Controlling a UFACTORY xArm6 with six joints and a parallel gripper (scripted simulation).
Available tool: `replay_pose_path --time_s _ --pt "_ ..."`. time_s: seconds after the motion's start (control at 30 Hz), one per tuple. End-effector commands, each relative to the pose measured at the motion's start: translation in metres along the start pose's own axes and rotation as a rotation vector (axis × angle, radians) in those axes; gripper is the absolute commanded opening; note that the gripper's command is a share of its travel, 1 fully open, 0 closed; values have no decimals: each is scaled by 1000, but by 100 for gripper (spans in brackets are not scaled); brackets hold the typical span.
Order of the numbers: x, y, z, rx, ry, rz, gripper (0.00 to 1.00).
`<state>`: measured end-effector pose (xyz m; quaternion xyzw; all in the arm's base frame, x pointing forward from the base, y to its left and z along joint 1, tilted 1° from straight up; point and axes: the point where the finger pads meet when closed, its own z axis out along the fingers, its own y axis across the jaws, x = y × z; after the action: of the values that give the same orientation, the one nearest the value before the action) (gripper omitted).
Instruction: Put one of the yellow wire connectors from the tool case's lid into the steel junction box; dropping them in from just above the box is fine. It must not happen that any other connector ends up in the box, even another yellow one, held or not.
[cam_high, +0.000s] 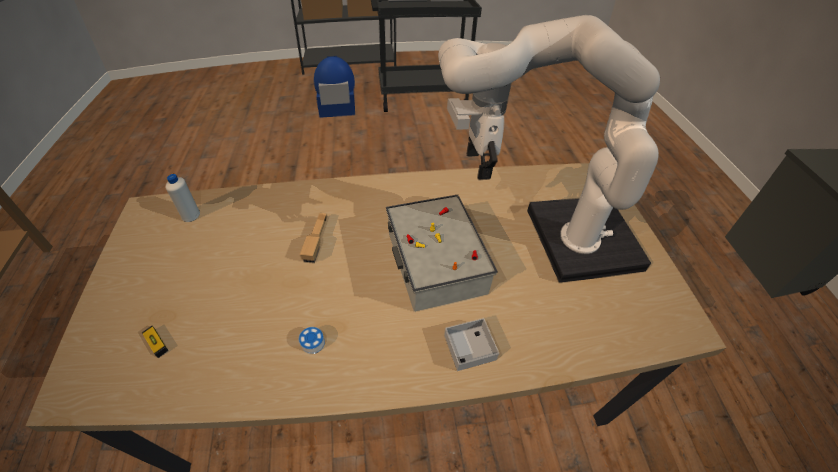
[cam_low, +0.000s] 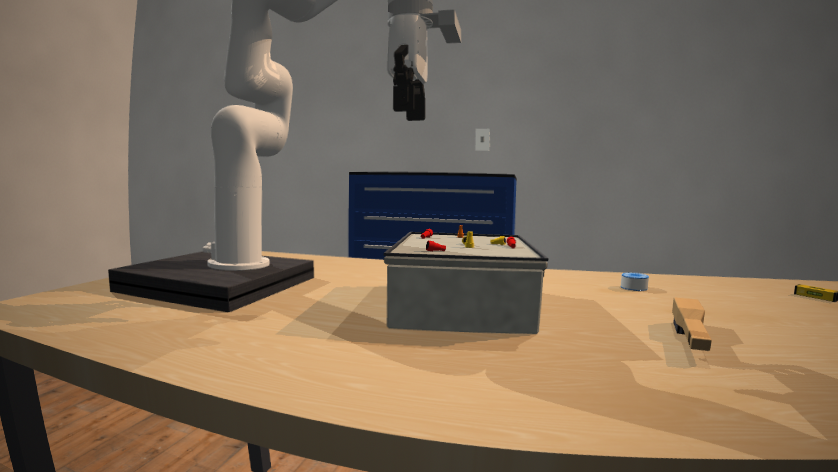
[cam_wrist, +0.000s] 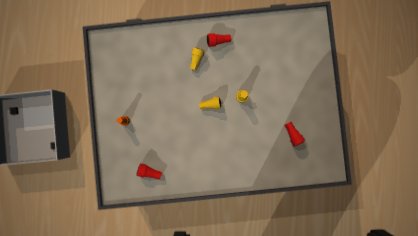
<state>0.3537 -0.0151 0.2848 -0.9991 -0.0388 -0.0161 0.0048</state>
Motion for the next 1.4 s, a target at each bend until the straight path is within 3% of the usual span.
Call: replay_pose_path --time_s 0.0,1.37 --pt "-5 1 -5 -2 -11 2 100" --pt "-9 2 -7 -3 -23 5 100"
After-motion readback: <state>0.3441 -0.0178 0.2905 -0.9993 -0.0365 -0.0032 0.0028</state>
